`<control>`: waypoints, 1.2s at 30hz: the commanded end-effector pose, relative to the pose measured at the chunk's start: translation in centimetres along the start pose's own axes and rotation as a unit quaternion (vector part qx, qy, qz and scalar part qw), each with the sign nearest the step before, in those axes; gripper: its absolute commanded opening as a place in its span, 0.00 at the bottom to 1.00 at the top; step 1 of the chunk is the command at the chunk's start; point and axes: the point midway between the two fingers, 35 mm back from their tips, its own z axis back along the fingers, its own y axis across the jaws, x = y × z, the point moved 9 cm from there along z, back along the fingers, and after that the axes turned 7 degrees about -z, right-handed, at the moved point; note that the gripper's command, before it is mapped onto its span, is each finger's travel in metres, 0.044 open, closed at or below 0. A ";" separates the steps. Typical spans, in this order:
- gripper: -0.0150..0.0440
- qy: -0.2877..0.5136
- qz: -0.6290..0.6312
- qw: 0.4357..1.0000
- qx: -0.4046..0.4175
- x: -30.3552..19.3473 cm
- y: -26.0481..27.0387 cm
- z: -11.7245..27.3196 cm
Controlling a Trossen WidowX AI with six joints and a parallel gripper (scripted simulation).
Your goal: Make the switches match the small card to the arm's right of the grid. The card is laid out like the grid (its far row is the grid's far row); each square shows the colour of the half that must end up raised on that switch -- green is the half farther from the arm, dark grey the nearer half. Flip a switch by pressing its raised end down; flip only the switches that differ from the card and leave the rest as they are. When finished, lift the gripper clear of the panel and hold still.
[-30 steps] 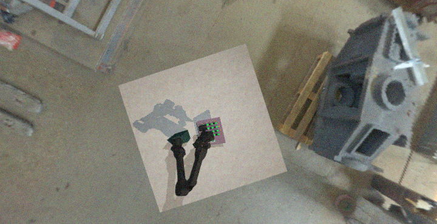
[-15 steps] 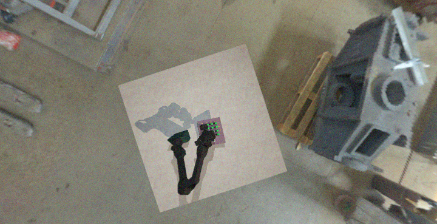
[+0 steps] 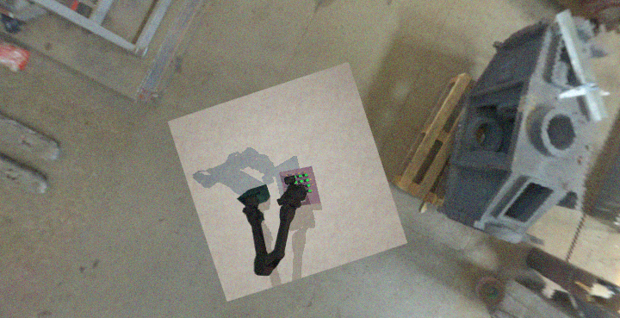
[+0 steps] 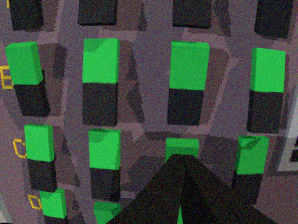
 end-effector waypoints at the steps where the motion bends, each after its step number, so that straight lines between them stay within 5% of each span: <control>1: 0.25 -0.001 0.003 1.000 -0.001 0.0 0.0 -0.1; 36: 0.25 -0.001 0.003 1.000 -0.001 0.0 0.0 -0.4</control>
